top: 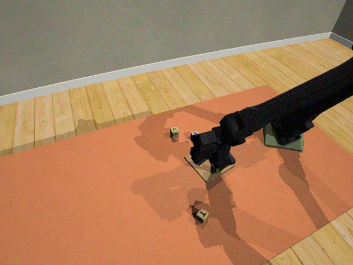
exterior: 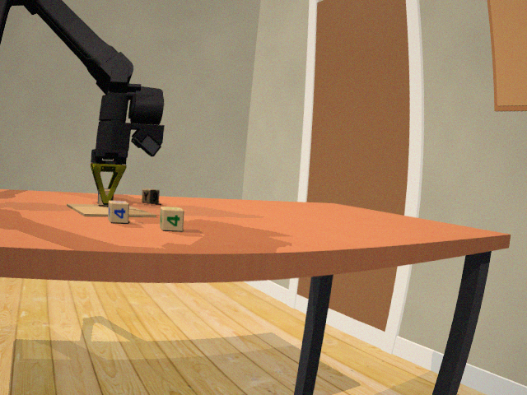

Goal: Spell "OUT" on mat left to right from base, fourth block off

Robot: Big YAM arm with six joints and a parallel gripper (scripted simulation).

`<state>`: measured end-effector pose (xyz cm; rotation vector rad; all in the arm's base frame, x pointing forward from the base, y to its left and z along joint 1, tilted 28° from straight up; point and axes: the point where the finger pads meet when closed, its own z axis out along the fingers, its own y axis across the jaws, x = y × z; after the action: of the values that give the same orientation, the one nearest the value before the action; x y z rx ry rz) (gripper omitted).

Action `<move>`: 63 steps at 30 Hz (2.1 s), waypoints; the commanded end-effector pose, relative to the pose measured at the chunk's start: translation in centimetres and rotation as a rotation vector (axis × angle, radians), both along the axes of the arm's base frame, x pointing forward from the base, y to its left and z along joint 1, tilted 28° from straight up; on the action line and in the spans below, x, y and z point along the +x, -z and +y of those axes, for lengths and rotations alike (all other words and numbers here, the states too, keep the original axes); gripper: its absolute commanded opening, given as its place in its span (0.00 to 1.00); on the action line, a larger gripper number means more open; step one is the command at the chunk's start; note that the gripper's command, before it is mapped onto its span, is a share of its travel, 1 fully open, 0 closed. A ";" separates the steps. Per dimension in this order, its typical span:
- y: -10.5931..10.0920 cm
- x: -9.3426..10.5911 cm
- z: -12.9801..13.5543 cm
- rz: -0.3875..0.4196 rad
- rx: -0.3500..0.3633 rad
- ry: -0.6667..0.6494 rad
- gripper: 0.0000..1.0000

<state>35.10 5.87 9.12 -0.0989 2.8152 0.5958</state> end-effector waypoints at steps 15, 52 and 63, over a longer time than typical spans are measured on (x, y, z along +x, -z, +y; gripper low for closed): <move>-0.5 1.1 0.0 -0.022 -0.001 -0.003 0.33; -0.7 1.1 -0.1 -0.020 -0.002 -0.002 0.96; -3.0 1.7 -0.9 -0.063 -0.004 0.006 0.96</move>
<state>34.72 5.86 9.17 -0.1039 2.8282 0.5981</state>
